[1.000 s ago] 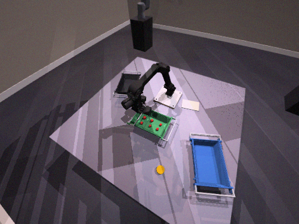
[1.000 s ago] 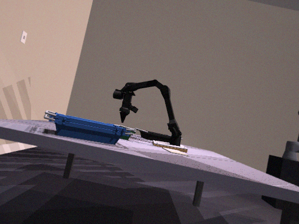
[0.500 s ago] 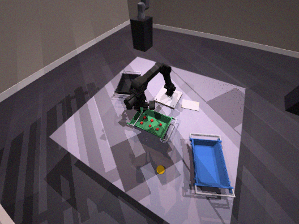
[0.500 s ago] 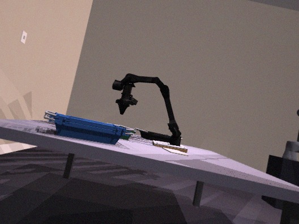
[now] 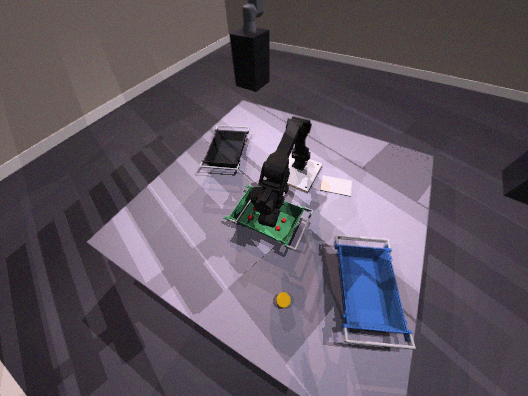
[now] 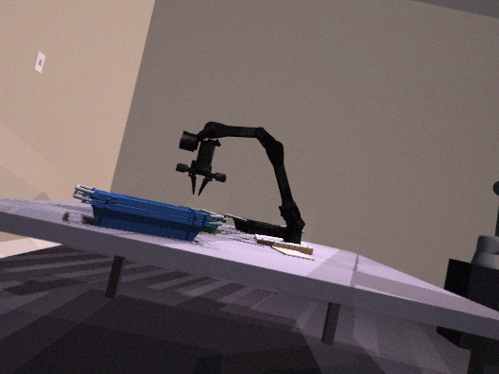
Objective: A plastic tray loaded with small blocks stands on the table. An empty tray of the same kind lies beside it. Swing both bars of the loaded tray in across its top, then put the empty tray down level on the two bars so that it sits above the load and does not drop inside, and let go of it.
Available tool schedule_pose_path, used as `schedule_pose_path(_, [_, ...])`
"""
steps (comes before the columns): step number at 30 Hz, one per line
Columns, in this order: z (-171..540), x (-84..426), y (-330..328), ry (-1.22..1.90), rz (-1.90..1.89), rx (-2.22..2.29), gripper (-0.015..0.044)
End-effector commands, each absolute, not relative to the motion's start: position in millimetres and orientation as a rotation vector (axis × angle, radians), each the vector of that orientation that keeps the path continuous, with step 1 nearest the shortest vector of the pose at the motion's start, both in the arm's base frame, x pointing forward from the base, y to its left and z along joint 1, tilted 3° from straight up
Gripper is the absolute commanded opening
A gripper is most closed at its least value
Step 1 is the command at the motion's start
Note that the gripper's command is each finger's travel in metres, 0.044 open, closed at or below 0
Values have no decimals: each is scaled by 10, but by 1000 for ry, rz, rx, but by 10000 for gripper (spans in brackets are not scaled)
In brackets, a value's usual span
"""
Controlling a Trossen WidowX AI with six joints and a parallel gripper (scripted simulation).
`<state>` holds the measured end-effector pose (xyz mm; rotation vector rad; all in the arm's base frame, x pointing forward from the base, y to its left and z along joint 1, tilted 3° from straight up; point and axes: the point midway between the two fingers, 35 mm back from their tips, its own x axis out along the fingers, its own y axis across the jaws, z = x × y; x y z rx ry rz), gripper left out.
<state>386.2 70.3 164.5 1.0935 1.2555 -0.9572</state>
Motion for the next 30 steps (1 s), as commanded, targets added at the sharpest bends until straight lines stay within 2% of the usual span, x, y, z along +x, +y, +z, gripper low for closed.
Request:
schedule_pose_path(1, [1515, 3718, 1376, 1438, -415, 507, 82])
schedule_pose_path(9, [1407, 3492, 1927, 1487, 77, -30, 82])
schedule_pose_path(22, [1385, 3486, 1947, 1487, 94, -49, 82])
schedule_pose_path(30, [1128, 3518, 1962, 1487, 94, -49, 82])
